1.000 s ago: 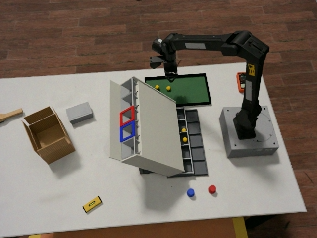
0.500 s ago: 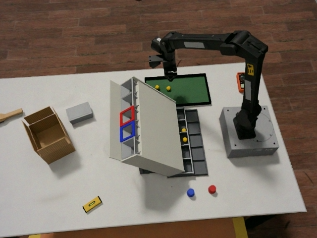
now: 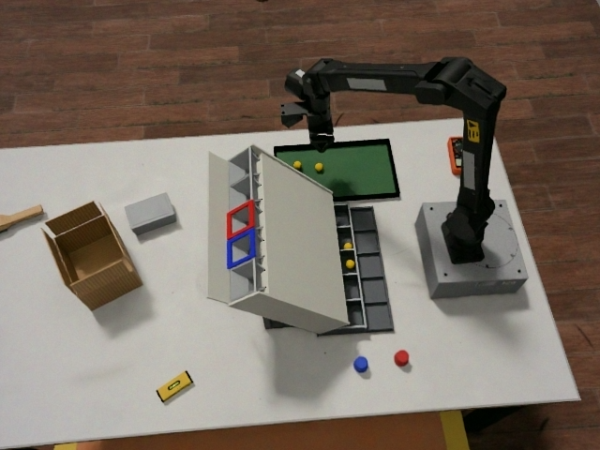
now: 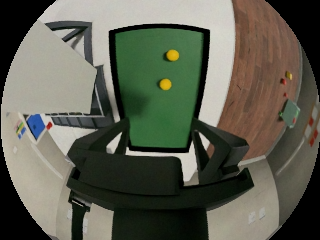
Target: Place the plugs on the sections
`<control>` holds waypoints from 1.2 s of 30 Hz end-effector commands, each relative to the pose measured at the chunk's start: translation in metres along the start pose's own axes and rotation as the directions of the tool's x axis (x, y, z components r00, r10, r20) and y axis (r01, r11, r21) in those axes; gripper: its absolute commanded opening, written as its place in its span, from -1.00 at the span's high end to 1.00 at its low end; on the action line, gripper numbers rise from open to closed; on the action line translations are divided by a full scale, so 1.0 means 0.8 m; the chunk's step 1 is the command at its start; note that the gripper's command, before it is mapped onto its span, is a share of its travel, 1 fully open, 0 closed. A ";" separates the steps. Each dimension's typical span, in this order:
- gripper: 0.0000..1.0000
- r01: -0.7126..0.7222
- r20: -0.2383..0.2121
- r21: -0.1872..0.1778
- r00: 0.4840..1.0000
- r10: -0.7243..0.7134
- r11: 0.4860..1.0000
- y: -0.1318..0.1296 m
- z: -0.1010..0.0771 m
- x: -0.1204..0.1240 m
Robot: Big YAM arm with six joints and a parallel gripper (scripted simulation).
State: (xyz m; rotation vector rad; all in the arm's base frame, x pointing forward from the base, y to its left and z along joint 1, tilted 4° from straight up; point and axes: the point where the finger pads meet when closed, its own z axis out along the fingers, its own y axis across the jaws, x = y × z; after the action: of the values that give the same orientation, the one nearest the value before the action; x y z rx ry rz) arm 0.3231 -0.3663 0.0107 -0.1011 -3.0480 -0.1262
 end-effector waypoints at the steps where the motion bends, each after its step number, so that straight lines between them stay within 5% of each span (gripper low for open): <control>1: -0.60 -0.007 0.037 0.040 0.999 0.006 0.999 -0.026 -0.012 -0.012; 6: -0.60 -0.008 0.044 0.048 0.999 0.006 0.999 -0.027 -0.012 -0.013; 21: -0.60 -0.001 0.020 0.021 1.000 0.000 1.000 -0.016 0.137 -0.011; 36: -0.60 -0.002 0.044 0.044 0.999 0.000 0.999 -0.016 0.137 -0.010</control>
State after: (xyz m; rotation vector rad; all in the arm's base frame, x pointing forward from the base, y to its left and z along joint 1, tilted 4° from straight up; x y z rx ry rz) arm 0.3222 -0.3665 -0.1047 -0.1038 -3.0751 -0.0828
